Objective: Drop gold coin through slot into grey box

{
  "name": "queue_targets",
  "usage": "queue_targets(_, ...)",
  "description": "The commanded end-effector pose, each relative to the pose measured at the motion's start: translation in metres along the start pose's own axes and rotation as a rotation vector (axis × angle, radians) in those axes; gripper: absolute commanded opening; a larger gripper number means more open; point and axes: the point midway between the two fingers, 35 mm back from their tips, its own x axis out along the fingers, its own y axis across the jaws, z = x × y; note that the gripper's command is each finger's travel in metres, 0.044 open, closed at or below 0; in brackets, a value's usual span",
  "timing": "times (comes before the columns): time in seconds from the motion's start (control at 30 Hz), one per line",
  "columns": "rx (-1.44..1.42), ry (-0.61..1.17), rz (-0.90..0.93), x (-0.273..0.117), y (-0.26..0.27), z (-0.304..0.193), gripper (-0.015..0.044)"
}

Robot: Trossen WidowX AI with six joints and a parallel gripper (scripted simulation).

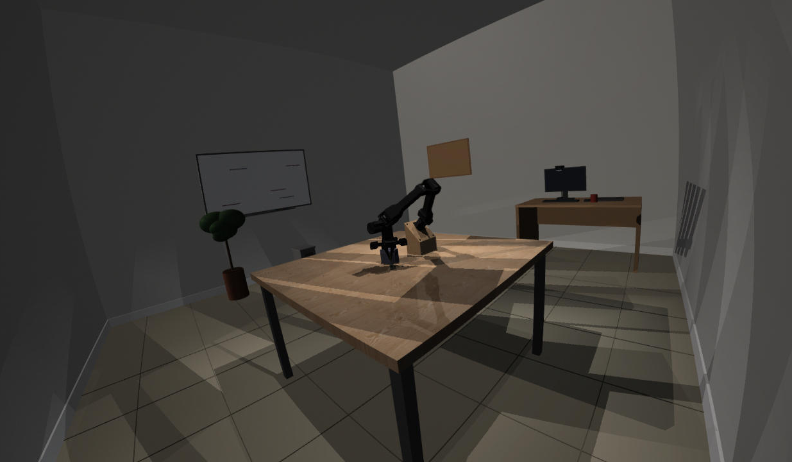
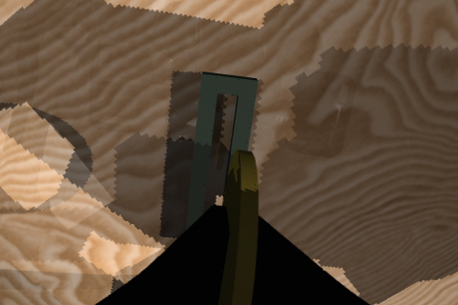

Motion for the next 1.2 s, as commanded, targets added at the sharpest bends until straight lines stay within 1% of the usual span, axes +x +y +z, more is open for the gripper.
queue_targets(0.0,-0.007,0.003,-0.004,-0.011,-0.001,0.000,0.0000)
queue_targets(0.63,-0.011,-0.003,-0.002,-0.059,0.001,-0.001,0.0000)
queue_targets(0.77,-0.016,-0.003,-0.001,-0.062,0.002,-0.001,0.0000)
queue_targets(1.17,-0.383,-0.003,-0.002,-0.062,0.001,-0.006,0.0000)
